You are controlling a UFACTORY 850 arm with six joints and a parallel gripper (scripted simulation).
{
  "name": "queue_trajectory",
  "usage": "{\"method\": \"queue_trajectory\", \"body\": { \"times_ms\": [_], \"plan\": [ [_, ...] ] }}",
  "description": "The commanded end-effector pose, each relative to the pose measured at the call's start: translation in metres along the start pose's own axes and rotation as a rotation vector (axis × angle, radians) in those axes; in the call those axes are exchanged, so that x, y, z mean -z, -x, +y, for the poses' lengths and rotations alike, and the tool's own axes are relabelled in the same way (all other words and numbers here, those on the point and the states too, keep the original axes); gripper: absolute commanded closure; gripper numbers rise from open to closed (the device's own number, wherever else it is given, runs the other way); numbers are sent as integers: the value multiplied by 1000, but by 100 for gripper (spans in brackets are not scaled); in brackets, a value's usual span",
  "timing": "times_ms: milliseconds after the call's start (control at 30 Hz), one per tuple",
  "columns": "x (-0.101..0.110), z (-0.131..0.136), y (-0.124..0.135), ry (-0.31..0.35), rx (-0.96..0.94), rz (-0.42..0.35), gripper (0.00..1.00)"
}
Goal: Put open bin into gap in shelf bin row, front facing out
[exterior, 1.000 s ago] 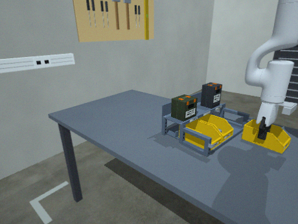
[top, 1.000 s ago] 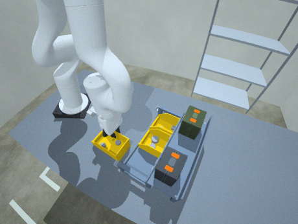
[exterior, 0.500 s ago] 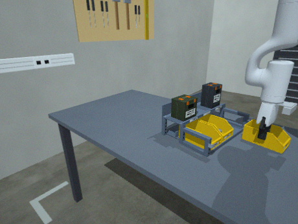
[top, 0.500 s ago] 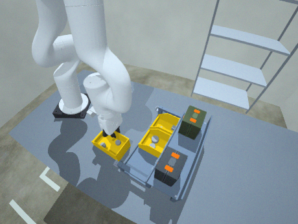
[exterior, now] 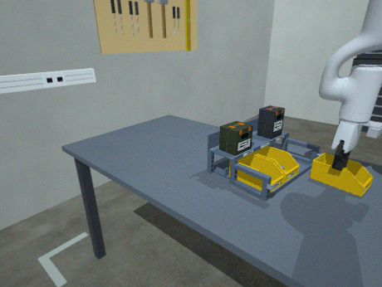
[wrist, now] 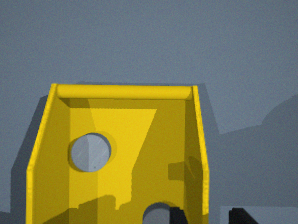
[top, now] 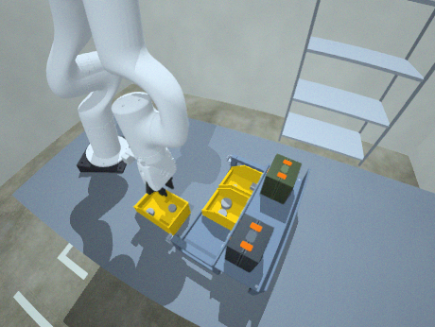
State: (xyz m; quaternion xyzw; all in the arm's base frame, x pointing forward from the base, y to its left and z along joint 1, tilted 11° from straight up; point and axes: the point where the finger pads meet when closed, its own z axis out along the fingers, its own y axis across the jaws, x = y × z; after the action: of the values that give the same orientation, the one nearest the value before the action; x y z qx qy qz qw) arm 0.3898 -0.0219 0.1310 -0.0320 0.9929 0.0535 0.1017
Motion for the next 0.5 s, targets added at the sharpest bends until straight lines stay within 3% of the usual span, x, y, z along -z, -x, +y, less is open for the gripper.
{"method": "queue_trajectory", "body": {
  "times_ms": [0,200,367,467],
  "plan": [
    [7,0,1,-6,-3,40,71],
    [7,0,1,-6,-3,40,71],
    [61,1,3,-6,-3,40,71],
    [61,1,3,-6,-3,40,71]
  ]
}}
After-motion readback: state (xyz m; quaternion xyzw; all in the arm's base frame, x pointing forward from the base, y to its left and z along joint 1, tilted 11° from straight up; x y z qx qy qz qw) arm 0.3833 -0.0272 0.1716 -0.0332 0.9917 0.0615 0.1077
